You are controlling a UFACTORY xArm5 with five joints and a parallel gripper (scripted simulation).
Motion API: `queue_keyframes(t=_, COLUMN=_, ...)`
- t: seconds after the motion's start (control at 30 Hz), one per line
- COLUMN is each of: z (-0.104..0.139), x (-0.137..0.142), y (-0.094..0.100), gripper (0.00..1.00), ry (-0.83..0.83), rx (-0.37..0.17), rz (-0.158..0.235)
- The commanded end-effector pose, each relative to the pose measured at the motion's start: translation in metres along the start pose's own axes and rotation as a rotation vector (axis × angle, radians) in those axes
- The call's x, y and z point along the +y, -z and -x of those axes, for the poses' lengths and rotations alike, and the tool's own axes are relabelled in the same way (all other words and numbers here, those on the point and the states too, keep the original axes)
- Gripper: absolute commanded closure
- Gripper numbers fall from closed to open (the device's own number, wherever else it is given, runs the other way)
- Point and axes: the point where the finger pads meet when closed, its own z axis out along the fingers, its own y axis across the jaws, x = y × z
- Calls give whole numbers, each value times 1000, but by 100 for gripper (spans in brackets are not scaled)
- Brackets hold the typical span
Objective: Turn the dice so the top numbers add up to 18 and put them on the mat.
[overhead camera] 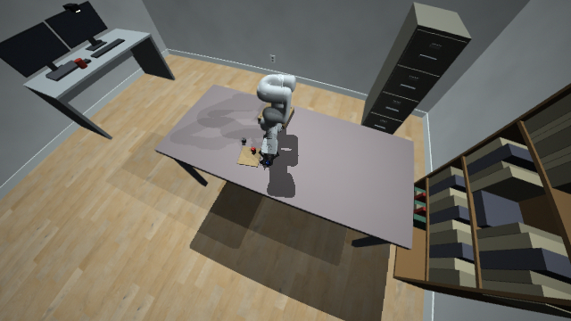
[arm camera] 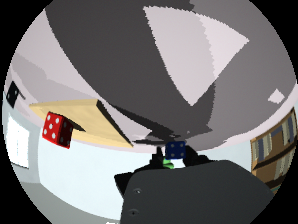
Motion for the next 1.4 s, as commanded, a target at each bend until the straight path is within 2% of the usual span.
queue_keyframes(t=0.0, z=1, x=0, y=0, gripper=58, ry=0, rx=-2, rz=0)
queue_keyframes(t=1.07, z=1, x=0, y=3, gripper=58, ry=0, rx=-2, rz=0)
queue_keyframes(t=1.37, z=1, x=0, y=32, gripper=58, ry=0, rx=-2, rz=-1)
